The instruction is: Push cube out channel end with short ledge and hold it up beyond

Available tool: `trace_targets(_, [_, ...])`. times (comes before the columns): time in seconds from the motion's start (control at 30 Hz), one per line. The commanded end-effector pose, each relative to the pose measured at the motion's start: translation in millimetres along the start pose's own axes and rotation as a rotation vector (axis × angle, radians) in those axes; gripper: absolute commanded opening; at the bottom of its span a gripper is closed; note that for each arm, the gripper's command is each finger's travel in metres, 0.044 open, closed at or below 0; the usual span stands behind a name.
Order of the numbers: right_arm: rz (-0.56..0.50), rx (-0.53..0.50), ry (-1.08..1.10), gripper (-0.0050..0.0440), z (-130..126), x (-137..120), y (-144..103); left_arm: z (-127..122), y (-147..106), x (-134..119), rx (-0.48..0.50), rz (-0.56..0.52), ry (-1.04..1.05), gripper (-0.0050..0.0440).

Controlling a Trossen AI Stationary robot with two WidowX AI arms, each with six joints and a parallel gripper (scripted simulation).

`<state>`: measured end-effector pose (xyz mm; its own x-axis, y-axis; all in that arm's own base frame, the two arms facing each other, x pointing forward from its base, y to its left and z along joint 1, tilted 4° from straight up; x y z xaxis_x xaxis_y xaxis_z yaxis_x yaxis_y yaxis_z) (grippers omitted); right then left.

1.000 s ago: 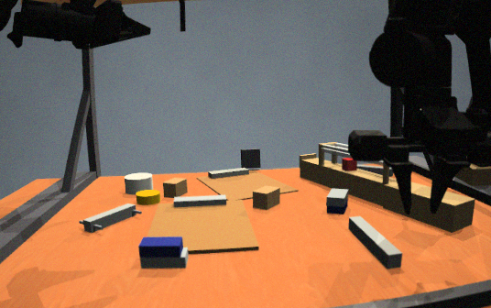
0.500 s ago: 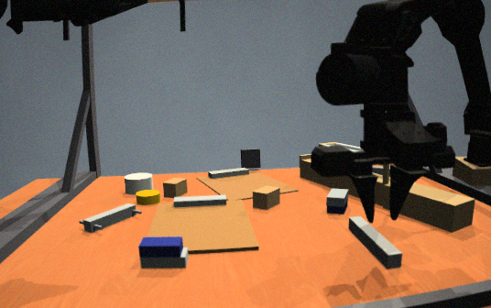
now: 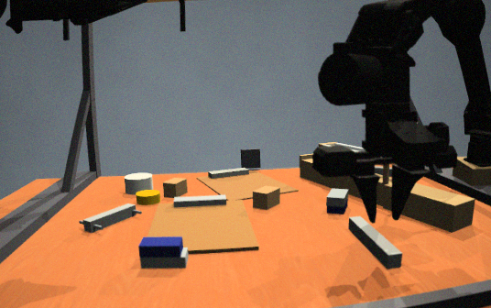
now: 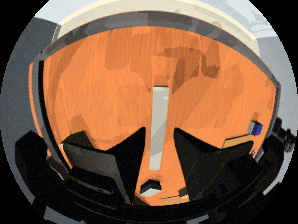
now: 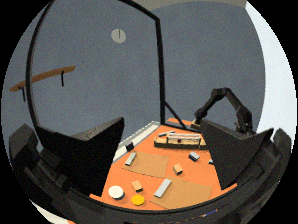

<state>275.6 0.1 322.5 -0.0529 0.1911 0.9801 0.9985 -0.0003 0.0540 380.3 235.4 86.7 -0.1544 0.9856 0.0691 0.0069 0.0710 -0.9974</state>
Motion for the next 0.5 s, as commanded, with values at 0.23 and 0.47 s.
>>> trace_targets(0.23, [-0.016,-0.005,0.007,0.04,-1.4,5.5,-1.2,-2.0,-14.8,1.9,-0.034,-0.012,-0.001,0.015])
trace_targets(0.47, [-0.016,-0.005,0.007,0.04,-1.4,5.5,-1.2,-1.3,-13.2,1.3,-0.029,-0.005,0.001,0.015])
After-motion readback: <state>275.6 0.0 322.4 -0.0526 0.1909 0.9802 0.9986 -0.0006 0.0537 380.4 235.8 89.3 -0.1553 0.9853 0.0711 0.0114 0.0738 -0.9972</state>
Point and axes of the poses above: on each arm, the point midway between the two fingers, 35 mm back from their tips, its own y axis out along the fingers, its own z axis across the jaws, x = y × z, the point moved 4 cm from there along -y, back along the fingers, and after that the axes turned 11 degrees about -y, right-handed, at the moved point
